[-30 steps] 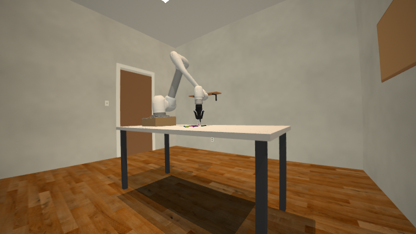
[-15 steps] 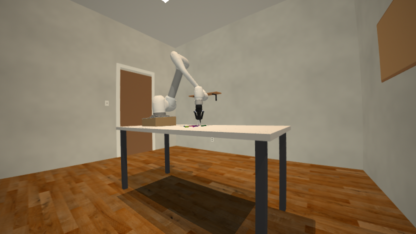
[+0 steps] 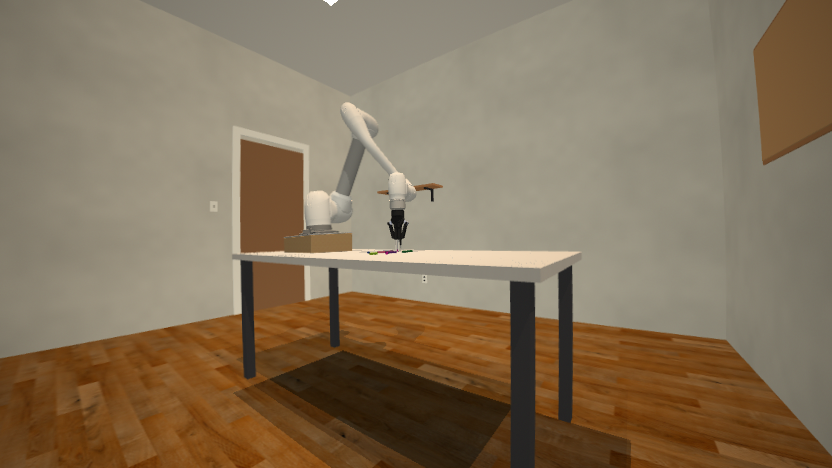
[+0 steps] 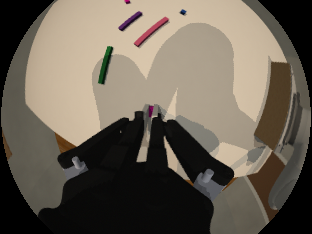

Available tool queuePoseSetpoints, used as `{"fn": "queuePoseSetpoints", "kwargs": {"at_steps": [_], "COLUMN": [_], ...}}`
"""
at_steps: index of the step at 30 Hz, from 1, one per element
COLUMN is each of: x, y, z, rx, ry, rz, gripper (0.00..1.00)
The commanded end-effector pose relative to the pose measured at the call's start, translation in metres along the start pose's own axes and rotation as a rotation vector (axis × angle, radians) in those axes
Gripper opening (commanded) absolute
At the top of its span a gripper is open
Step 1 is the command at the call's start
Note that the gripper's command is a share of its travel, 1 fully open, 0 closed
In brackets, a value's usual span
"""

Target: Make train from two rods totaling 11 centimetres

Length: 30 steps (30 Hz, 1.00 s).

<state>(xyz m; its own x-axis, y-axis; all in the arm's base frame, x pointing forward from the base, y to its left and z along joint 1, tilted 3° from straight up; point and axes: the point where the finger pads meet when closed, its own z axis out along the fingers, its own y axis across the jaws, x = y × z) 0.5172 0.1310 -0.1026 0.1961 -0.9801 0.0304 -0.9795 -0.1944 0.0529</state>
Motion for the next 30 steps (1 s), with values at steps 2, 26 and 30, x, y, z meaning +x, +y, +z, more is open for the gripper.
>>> {"fn": "queuePoseSetpoints", "kwargs": {"at_steps": [2,26,30], "x": [-0.0001,-0.0001,-0.0001], "y": [0.0,0.0,0.0], "z": [-0.0001,-0.0001,-0.0001], "rx": [0.0,0.0,0.0], "ry": [0.0,0.0,0.0], "rz": [0.0,0.0,0.0], "gripper": [0.03,0.12,0.15]}}
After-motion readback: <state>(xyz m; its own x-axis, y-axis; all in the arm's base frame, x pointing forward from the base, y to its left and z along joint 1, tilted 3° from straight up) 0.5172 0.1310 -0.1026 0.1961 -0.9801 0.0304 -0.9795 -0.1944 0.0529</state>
